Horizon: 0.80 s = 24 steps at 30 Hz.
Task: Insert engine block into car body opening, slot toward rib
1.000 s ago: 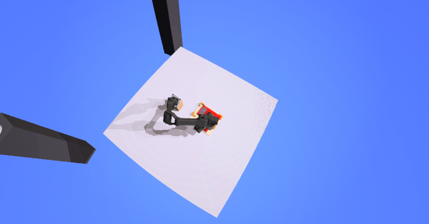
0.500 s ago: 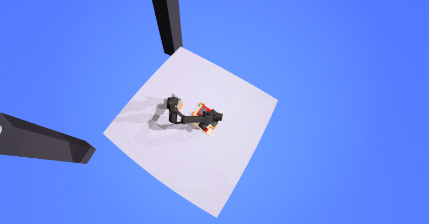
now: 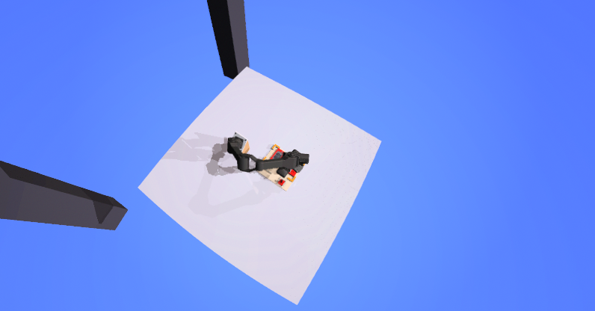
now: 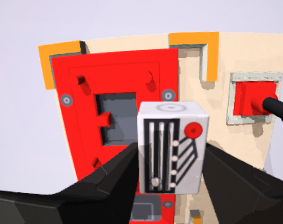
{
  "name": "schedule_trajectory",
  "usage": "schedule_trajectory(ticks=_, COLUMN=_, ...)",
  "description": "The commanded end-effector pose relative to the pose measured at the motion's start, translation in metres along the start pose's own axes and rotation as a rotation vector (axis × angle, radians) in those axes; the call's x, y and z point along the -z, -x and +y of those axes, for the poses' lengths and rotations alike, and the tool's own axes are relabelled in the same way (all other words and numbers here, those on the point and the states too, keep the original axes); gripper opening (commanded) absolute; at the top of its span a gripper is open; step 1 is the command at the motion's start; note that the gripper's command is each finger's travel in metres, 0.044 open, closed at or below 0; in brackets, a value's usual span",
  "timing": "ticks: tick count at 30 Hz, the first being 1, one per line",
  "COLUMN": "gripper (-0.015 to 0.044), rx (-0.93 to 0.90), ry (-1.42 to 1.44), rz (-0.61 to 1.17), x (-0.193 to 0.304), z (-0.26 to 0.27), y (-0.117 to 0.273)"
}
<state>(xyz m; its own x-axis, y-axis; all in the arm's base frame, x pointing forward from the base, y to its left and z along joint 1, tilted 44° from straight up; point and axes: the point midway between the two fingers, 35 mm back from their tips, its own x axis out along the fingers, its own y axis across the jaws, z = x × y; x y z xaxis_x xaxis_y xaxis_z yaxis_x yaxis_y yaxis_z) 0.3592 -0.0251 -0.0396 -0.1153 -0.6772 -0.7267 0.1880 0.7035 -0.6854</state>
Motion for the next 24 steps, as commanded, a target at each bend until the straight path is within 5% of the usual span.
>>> schedule_trajectory(ticks=1, gripper=0.0000, rx=-0.007, ry=0.006, rz=-0.008, x=-0.001, z=0.012, y=0.000)
schedule_trajectory(ticks=13, gripper=0.0000, rx=-0.002, ry=0.037, rz=-0.008, x=0.004, z=0.041, y=-0.013)
schedule_trajectory(ticks=19, gripper=0.0157, rx=-0.002, ry=0.027, rz=-0.008, x=0.003, z=0.041, y=-0.013)
schedule_trajectory(ticks=24, gripper=0.0158, rx=-0.002, ry=0.028, rz=-0.008, x=0.004, z=0.041, y=-0.013)
